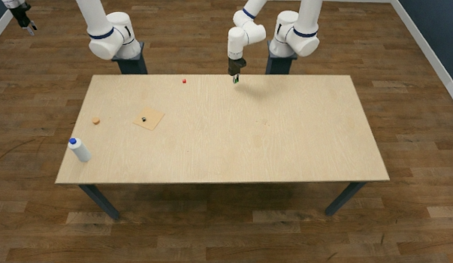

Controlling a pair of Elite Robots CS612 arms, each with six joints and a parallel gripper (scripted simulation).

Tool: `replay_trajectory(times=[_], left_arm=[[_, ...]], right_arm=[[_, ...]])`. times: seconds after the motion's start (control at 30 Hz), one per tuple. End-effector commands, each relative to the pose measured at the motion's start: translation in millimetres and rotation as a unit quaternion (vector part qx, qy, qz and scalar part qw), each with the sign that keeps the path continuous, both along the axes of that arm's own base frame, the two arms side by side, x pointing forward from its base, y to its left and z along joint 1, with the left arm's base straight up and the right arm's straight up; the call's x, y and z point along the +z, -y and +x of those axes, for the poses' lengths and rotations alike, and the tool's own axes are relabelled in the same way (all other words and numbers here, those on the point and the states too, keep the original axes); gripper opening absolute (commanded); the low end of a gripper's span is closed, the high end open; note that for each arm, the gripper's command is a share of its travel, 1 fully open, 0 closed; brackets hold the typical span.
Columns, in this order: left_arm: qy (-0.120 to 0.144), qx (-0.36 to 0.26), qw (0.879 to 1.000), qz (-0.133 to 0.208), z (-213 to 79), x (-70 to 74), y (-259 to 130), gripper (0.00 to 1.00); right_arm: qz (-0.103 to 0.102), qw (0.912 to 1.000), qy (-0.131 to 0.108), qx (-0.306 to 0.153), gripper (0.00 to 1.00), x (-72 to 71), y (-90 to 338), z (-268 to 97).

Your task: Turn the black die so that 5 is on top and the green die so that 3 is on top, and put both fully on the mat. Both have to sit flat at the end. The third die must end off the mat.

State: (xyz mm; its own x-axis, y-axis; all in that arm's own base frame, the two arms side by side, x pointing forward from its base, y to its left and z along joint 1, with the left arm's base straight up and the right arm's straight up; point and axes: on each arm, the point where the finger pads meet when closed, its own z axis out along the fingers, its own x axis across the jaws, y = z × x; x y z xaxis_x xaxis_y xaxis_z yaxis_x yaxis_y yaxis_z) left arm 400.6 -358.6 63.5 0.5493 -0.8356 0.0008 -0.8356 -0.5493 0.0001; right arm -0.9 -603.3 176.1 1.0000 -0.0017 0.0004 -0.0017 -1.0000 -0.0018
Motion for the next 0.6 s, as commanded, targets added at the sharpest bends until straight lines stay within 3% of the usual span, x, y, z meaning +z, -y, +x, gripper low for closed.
replay_trajectory(times=[0.0, 0.17, 0.57], left_arm=[[0.0, 0.0, 1.0, 0.0, 0, 34.6, 0, 0.4], [0.0, 0.0, 1.0, 0.0, 0, 54.4, 0, 0.4], [0.0, 0.0, 1.0, 0.0, 0, 56.0, 0, 0.4]], right_arm=[[-0.001, 1.0, 0.0, 0.0, 1.0, 0.9, 1, 0], [-0.001, 1.0, 0.0, 0.0, 1.0, 0.9, 1, 0], [-0.001, 1.0, 0.0, 0.0, 1.0, 0.9, 1, 0]])
